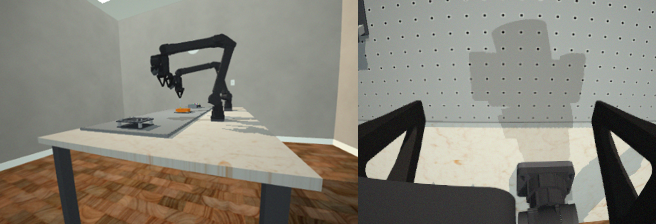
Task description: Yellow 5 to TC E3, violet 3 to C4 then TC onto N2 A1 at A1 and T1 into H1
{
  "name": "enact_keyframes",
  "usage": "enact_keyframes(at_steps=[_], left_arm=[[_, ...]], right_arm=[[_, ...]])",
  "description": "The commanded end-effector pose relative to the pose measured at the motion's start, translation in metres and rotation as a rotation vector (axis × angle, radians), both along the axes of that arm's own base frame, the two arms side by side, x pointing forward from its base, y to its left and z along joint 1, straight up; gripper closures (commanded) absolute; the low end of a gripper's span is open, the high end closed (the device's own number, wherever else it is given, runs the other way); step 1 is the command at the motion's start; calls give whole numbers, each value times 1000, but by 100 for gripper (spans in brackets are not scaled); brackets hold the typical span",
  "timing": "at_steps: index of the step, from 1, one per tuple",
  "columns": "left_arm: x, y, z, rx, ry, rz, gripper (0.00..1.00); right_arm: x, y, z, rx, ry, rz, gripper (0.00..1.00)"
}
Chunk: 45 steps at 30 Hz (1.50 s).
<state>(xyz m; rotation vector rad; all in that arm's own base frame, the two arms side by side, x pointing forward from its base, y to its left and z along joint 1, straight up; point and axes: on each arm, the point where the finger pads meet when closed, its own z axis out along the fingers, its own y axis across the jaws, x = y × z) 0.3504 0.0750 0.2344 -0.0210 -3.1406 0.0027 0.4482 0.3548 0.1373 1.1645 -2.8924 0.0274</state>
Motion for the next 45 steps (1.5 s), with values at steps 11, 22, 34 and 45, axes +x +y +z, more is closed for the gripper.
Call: enact_keyframes(at_steps=[11, 22, 34, 45], left_arm=[[9, 2, 14, 9, -36, -1, 0], [9, 2, 14, 9, -36, -1, 0], [9, 2, 14, 9, -36, -1, 0], [9, 2, 14, 9, -36, -1, 0]], right_arm=[[8, -2, -6, 9, -7, 0, 93], [7, -3, -8, 7, -4, 0, 93], [9, -1, -5, 12, -11, 0, 93], [9, -1, -4, 12, -11, 0, 93]])
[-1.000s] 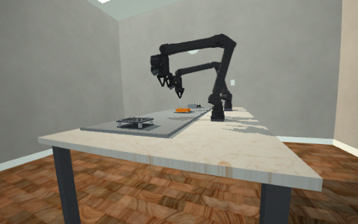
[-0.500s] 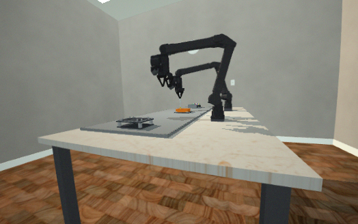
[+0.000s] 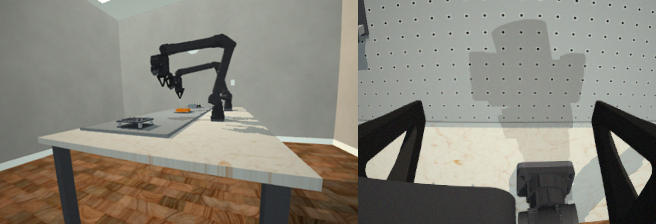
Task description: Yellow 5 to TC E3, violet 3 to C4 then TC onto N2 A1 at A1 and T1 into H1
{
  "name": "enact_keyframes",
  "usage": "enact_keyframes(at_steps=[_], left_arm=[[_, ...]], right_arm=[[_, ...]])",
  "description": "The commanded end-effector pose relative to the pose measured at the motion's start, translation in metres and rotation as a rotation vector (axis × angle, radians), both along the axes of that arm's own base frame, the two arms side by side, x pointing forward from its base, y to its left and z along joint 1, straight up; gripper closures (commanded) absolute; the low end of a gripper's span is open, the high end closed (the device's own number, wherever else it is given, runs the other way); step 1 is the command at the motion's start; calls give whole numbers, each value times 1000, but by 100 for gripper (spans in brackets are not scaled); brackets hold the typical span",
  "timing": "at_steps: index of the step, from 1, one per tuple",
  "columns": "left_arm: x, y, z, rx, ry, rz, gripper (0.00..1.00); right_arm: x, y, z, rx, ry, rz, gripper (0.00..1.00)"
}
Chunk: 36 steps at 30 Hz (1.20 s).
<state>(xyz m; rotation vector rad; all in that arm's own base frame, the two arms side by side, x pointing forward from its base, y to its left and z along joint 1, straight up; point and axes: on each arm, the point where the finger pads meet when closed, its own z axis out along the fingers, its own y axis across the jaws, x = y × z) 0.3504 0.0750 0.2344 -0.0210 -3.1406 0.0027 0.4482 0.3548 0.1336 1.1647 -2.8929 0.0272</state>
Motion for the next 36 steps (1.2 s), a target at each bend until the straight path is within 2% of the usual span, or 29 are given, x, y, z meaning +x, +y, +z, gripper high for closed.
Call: enact_keyframes(at_steps=[1, 26, 31, 36], left_arm=[[9, 2, 14, 9, -36, -1, 0], [9, 2, 14, 9, -36, -1, 0], [9, 2, 14, 9, -36, -1, 0], [9, 2, 14, 9, -36, -1, 0]], right_arm=[[9, -1, -1, 12, -10, 0, 93], [10, -1, -1, 13, -11, 0, 93], [17, 5, 30, 38, -44, 0, 93], [17, 5, 37, 43, -51, 0, 93]])
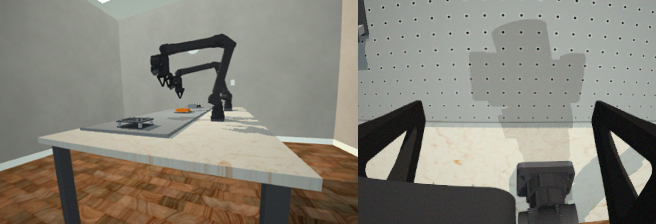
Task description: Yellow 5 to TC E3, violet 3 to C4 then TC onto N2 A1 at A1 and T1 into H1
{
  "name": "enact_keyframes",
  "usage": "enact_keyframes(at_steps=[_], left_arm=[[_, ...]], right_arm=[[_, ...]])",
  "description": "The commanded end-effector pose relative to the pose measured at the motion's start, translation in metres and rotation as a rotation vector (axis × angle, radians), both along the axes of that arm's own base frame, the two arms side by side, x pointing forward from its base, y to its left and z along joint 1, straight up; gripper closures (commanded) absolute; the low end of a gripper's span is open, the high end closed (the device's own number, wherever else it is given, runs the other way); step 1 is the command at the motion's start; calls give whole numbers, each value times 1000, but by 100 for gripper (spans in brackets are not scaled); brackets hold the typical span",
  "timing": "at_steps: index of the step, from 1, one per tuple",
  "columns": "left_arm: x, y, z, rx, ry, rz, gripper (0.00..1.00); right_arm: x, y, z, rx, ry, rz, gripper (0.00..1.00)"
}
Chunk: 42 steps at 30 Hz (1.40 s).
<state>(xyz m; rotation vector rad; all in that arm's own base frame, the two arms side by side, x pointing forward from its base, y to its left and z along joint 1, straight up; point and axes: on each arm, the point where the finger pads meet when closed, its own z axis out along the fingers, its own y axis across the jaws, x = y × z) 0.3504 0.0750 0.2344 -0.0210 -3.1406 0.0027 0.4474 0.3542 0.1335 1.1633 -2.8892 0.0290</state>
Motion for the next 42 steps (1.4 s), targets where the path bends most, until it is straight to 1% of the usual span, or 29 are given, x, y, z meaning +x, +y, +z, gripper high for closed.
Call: enact_keyframes(at_steps=[1, 4, 11, 42], left_arm=[[9, 2, 14, 9, -36, -1, 0], [9, 2, 14, 9, -36, -1, 0], [9, 2, 14, 9, -36, -1, 0], [9, 2, 14, 9, -36, -1, 0]], right_arm=[[17, 5, 39, 48, -56, 0, 93], [17, 5, 46, 53, -63, 0, 93], [17, 4, 50, 53, -63, 0, 93], [17, 5, 48, 51, -60, 0, 93]])
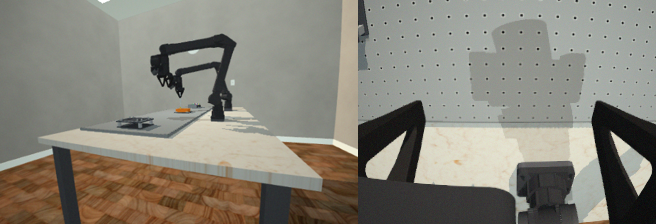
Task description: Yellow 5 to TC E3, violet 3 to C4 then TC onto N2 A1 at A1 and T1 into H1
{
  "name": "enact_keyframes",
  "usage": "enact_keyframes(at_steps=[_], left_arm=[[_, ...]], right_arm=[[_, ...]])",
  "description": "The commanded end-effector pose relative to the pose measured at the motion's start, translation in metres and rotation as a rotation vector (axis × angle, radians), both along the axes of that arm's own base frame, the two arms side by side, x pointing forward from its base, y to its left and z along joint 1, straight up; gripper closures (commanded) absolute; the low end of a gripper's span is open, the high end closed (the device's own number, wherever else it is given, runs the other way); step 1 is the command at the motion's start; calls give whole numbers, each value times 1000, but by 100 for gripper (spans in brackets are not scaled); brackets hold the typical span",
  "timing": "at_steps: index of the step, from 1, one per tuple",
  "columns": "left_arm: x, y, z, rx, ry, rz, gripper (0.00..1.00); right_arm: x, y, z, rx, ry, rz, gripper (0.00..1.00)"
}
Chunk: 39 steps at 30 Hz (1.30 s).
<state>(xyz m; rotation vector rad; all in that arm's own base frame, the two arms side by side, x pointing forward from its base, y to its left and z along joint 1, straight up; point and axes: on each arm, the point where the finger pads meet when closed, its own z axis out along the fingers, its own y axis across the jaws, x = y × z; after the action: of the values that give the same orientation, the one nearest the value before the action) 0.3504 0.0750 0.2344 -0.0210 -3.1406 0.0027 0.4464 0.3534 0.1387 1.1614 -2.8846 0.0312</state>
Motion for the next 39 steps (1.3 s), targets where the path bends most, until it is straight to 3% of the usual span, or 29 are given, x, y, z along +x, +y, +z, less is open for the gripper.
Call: enact_keyframes(at_steps=[1, 13, 15, 39], left_arm=[[9, 2, 14, 9, -36, -1, 0], [9, 2, 14, 9, -36, -1, 0], [9, 2, 14, 9, -36, -1, 0], [9, 2, 14, 9, -36, -1, 0]], right_arm=[[18, 5, 43, 54, -64, 0, 93], [18, 5, 43, 54, -64, 0, 93], [7, -12, 23, 31, -34, 22, 93], [7, -99, 25, 42, -51, 22, 93]])
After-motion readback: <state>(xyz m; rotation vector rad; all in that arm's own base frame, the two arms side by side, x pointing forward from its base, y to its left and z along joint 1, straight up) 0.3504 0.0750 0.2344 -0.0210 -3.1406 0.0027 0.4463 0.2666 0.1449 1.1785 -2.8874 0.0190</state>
